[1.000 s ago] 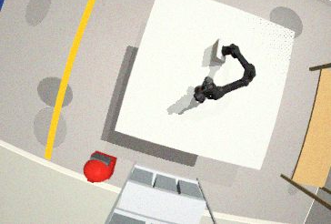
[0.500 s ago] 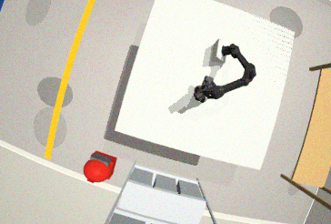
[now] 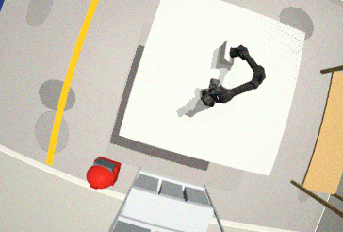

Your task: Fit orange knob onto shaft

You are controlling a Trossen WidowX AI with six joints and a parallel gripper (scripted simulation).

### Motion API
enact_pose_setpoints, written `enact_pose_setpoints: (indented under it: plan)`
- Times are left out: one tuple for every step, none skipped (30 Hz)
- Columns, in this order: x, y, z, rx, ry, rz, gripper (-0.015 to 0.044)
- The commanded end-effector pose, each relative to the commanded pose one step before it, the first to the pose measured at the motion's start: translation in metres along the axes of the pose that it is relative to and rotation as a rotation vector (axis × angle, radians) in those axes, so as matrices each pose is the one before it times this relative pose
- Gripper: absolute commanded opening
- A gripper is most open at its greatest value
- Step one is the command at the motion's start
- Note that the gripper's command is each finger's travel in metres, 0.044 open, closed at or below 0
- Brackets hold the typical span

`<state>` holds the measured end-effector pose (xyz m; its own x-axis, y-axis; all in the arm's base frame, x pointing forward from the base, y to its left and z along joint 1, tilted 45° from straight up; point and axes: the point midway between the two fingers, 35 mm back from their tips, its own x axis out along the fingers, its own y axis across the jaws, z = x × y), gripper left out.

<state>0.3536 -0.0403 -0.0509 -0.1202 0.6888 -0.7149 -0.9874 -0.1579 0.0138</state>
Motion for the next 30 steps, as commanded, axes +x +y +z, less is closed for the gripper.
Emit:
enact_pose_setpoints:
  plan:
    - [-0.00215,-0.00225,-0.00190,-0.0059,0.00345,-0.00751,0.0000]
    - [-0.00019,-0.00019,-0.00031,0.0000,0.00003,-0.00001,0.0000]
    - [-0.00033,-0.00021,-0.00045,0.0000,0.00004,-0.00001,0.0000]
    - [-0.00040,-0.00026,-0.00058,0.0000,0.00005,-0.00002,0.0000]
    - [-0.00041,-0.00018,-0.00035,0.0000,0.00004,-0.00001,0.0000]
    - [-0.00044,-0.00011,-0.00007,0.0000,0.00002,0.00000,0.0000]
    - [0.00130,-0.00004,0.00002,0.0000,-0.00006,-0.00001,0.0000]
    - [0.00268,-0.00018,0.00012,0.0000,-0.00012,-0.00004,0.0000]
    - [0.00156,-0.00010,0.00018,0.0000,-0.00009,-0.00002,0.0000]
    - [0.00018,0.00017,0.00011,0.0000,-0.00001,0.00001,0.0000]
    - [0.00036,0.00002,-0.00003,0.0000,-0.00001,0.00000,0.0000]
    - [-0.00066,0.00000,0.00000,0.0000,0.00003,0.00001,0.0000]
    - [0.00000,-0.00009,-0.00017,0.0000,0.00001,-0.00001,0.0000]
    - [0.00000,0.00012,0.00005,0.0000,0.00000,0.00001,0.0000]
    - [0.00000,0.00019,0.00011,0.0000,-0.00001,0.00001,0.0000]
    - [0.00049,0.00020,0.00014,0.0000,-0.00003,0.00001,0.0000]
    - [0.00000,0.00000,0.00000,0.0000,0.00000,0.00000,0.0000]
    - [0.00000,0.00000,0.00000,0.0000,0.00000,0.00000,0.0000]
    - [0.00000,0.00000,0.00000,0.0000,0.00000,0.00000,0.0000]
    - [0.00000,0.00000,0.00000,0.0000,0.00000,0.00000,0.0000]
    - [0.00000,0.00000,0.00000,0.0000,0.00000,0.00000,0.0000]
    - [0.00000,0.00000,0.00000,0.0000,0.00000,0.00000,0.0000]
    - [-0.00106,0.00023,-0.00008,0.0000,0.00005,0.00002,0.0000]
    - [-0.00154,0.00048,0.00008,0.0000,0.00007,0.00004,0.0000]
    - [-0.00056,0.00020,0.00020,0.0000,0.00001,0.00002,0.0000]
    - [-0.00062,0.00015,0.00023,0.0000,0.00001,0.00002,0.0000]
    - [-0.00061,0.00017,0.00022,0.0000,0.00001,0.00002,0.0000]
    - [-0.00058,0.00030,0.00028,0.0000,0.00001,0.00003,0.0000]
    - [-0.00008,0.00008,0.00007,-0.0094,0.00000,0.00001,0.0000]
    - [-0.00014,0.00015,0.00013,-0.0171,0.00000,0.00001,0.0000]
